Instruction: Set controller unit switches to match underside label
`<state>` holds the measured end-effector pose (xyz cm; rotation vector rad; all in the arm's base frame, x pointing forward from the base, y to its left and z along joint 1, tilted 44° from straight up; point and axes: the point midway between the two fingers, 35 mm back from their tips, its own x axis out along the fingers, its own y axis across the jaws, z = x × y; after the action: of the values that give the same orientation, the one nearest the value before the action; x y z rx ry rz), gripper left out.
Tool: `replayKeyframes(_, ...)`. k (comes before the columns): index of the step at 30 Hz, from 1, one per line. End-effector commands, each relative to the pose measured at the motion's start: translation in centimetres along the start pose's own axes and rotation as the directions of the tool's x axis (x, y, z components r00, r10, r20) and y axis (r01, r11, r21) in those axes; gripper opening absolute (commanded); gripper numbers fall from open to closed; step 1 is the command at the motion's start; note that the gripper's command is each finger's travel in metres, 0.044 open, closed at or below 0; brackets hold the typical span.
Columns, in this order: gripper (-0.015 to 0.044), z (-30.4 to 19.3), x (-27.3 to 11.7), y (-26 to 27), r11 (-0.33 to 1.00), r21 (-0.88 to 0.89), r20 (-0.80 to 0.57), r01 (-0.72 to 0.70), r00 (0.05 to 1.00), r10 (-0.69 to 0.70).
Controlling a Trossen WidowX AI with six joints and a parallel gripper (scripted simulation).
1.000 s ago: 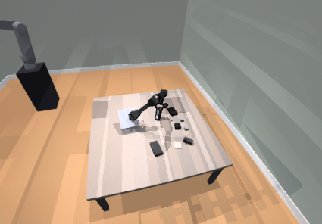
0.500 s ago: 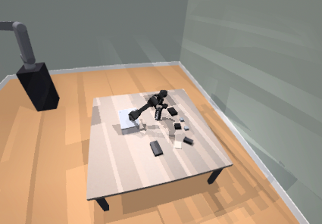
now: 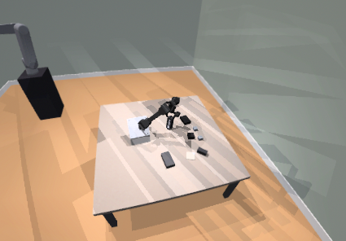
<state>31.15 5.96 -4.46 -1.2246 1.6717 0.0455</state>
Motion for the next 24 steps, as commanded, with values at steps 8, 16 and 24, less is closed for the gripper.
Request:
replayKeyframes(8, 0.0337, -0.7, 0.0, 0.0, 1.000, -0.003, -0.004, 0.002, 1.000, -0.002)
replayKeyframes(16, 0.0337, -1.8, 0.0, 0.0, 1.000, -0.004, -0.004, 0.002, 1.000, -0.002)
replayKeyframes(24, 0.0337, -2.4, 0.1, 0.0, 1.000, -0.004, -0.005, 0.002, 1.000, -0.002)
